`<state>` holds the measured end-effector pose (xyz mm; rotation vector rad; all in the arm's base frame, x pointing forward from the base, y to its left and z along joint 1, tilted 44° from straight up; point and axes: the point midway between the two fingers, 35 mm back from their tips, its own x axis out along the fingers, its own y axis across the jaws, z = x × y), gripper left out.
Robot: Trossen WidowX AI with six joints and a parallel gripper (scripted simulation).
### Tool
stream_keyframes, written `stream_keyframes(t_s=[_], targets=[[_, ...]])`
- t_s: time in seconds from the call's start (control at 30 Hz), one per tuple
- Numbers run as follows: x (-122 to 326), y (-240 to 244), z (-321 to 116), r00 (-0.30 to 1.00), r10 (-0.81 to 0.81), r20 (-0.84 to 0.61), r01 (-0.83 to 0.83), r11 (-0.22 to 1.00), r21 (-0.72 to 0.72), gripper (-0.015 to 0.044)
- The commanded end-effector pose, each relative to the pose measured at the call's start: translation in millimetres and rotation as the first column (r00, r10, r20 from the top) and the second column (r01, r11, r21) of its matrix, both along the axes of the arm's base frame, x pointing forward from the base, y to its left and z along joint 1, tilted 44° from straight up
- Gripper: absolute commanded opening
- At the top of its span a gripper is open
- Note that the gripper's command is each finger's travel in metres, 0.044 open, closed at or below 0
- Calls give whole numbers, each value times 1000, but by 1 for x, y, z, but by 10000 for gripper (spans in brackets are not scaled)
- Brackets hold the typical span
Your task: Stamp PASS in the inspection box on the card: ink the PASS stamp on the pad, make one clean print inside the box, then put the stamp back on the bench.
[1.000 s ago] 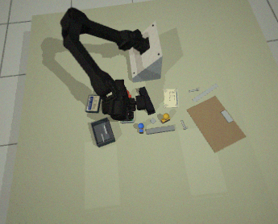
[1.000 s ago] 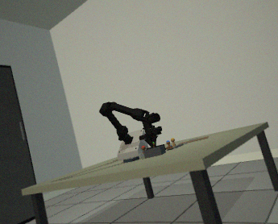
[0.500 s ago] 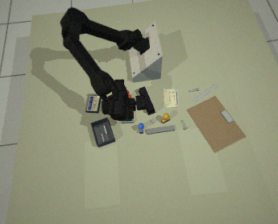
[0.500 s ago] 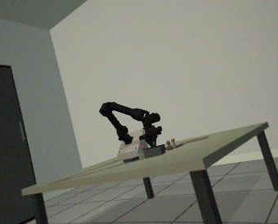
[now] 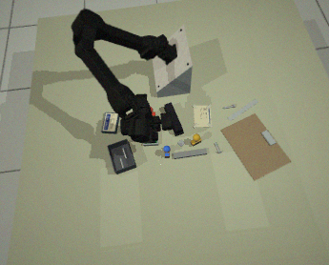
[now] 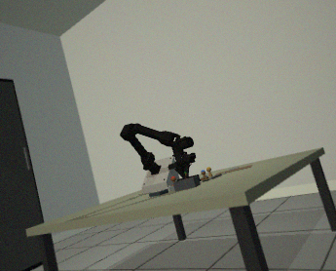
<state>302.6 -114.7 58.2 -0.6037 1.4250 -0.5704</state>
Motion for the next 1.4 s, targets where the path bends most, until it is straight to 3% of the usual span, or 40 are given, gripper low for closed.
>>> stream_keyframes(t_s=[0.0,1.37], targets=[[-1,0,-2,1000,-2,-5,2,1000,3,0],[-2,28,26,1000,-2,-5,2,1000,6,0]])
